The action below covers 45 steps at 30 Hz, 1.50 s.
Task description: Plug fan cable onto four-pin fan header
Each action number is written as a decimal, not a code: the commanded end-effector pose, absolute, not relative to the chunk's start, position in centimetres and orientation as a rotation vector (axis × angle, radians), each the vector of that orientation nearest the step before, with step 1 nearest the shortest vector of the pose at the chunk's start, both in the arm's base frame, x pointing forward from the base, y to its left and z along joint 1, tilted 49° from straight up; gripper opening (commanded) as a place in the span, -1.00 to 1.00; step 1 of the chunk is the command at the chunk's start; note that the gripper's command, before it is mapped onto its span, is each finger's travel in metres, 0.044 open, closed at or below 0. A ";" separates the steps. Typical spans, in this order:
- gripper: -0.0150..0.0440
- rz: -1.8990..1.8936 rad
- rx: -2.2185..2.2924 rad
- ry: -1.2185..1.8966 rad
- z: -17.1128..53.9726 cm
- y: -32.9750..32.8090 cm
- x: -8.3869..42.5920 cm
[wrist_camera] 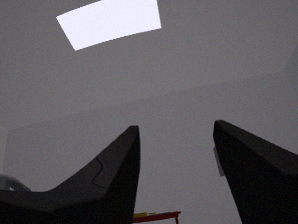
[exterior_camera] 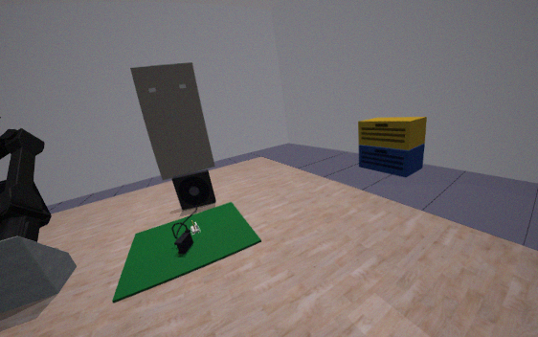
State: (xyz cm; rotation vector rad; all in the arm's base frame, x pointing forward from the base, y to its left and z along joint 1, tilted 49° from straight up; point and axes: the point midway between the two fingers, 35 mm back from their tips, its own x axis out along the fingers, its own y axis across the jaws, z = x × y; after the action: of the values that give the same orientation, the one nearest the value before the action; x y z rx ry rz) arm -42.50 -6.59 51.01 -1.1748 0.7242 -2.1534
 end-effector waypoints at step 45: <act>1.00 -3.403 -0.779 1.070 50.9 35.0 -29.4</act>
State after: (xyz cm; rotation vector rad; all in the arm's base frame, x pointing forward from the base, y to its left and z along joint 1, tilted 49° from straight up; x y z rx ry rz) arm -32.21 32.26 51.03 -0.8152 1.0438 -3.2937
